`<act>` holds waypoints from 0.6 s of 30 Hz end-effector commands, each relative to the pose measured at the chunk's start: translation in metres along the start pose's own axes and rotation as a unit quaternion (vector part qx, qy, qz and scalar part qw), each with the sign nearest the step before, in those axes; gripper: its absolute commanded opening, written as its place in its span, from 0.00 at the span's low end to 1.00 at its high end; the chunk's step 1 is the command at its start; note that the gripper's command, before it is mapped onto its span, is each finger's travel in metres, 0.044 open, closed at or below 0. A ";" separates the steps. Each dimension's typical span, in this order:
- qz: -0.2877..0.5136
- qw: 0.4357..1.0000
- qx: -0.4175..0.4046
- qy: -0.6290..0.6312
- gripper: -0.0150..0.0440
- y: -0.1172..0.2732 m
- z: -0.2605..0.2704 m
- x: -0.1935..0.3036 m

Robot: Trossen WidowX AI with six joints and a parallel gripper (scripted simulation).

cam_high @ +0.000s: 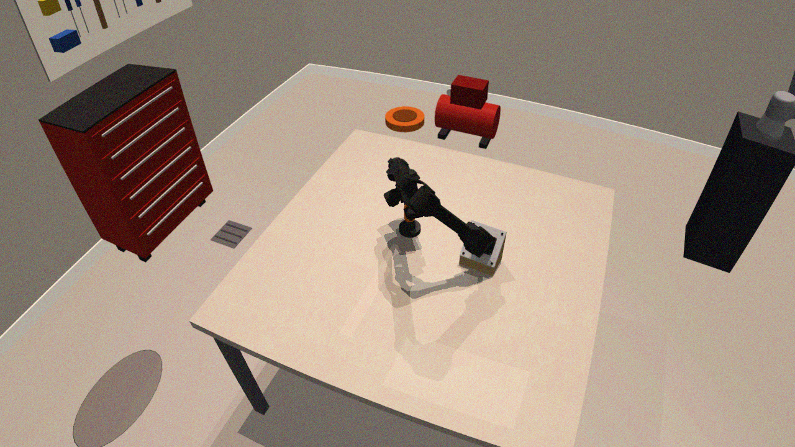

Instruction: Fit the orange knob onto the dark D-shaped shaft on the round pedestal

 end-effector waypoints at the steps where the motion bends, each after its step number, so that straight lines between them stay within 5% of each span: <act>1: 0.000 1.000 0.001 0.004 0.25 -0.001 0.000 0.000; 18: 0.000 1.000 0.001 0.003 0.25 -0.001 0.002 0.002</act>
Point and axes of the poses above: the point midway between the two fingers, 35 mm back from their tips, its own y axis back along the fingers, its own z axis across the jaws, x = y × z, the point moved 5 cm from there along y, back along the fingers, and after that the axes turned 12 degrees about y, right-handed, at the moved point
